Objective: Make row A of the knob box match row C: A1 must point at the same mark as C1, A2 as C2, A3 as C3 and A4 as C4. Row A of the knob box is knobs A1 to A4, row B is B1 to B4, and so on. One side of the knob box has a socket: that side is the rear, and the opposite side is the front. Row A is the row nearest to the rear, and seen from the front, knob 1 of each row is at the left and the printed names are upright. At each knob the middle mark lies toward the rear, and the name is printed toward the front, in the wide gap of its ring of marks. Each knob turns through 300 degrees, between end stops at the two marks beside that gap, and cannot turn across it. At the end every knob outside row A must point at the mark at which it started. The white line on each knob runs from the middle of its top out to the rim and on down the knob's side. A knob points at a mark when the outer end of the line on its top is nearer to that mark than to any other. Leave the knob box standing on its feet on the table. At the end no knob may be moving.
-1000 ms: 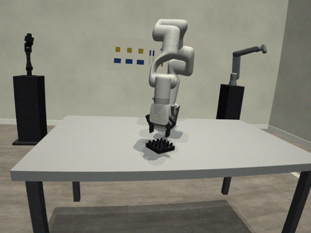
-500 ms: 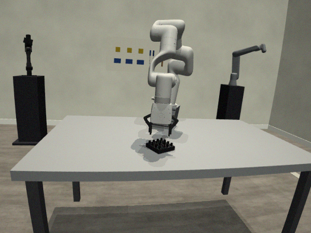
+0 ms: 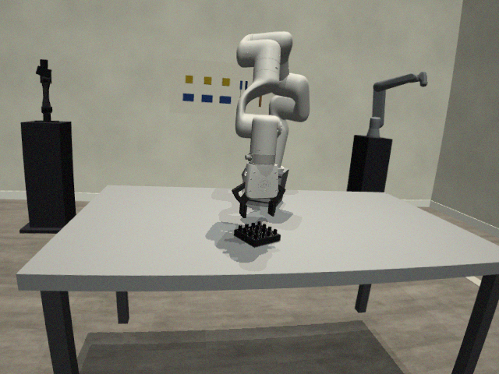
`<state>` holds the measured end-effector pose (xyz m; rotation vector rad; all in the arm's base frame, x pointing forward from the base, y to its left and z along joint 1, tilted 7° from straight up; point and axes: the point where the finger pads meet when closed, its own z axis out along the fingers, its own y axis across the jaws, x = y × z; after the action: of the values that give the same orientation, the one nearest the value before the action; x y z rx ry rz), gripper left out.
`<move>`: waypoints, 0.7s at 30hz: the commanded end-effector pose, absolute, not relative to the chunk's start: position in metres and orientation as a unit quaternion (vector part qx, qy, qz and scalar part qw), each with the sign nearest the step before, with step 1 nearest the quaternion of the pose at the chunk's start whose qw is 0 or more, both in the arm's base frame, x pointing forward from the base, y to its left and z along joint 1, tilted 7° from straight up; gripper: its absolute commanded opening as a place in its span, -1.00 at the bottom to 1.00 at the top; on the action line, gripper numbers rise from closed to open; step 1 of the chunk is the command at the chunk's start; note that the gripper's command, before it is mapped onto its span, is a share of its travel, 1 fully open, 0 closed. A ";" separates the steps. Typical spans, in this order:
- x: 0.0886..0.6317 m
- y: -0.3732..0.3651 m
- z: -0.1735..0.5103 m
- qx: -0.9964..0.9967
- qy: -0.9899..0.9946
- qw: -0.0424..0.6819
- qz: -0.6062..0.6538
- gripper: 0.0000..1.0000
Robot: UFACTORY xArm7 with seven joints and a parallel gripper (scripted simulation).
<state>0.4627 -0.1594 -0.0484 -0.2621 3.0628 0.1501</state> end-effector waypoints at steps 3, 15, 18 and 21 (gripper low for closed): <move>0.471 -0.162 -0.043 -0.179 0.982 0.042 0.047 1.00; 0.472 -0.162 -0.043 -0.196 0.979 0.043 0.046 -0.61; 0.472 -0.162 -0.043 -0.196 0.979 0.043 0.046 -0.61; 0.472 -0.162 -0.043 -0.196 0.979 0.043 0.046 -0.61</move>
<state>0.4709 -0.1609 -0.0442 -0.6015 2.9955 0.1444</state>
